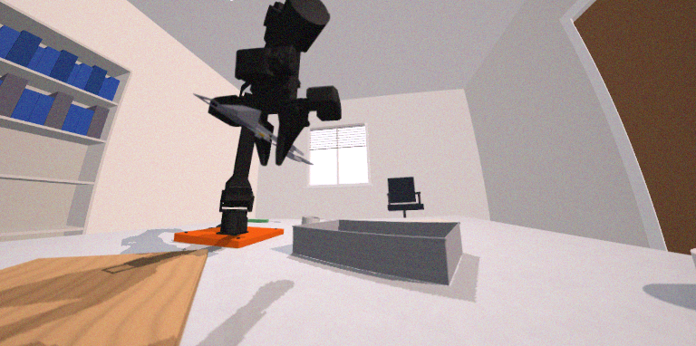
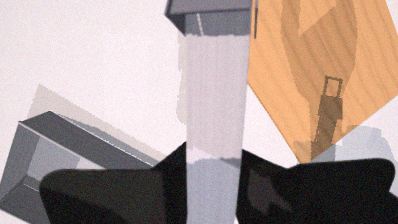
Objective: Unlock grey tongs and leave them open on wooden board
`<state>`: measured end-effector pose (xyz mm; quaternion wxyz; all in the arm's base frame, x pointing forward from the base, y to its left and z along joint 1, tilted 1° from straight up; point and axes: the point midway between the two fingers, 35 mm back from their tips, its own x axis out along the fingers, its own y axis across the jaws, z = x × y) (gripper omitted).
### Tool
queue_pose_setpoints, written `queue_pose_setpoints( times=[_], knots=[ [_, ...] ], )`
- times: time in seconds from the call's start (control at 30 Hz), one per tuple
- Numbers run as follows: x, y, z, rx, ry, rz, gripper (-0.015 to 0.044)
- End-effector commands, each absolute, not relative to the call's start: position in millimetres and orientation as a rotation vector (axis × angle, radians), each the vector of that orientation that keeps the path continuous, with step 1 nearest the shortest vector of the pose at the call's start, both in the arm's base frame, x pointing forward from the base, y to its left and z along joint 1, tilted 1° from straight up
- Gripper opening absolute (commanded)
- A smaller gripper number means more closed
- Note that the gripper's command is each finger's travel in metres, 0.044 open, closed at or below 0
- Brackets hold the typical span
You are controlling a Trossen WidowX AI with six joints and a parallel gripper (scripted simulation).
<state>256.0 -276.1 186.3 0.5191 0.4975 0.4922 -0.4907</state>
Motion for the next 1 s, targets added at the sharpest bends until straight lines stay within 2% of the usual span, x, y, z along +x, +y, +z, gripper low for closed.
queue_pose_setpoints(
  times=[0.0,0.97],
  knots=[
    [250,-283,188,1.171,1.191,-1.15,-0.015],
    [115,-373,186,0.744,1.397,-0.762,-0.015]
  ],
)
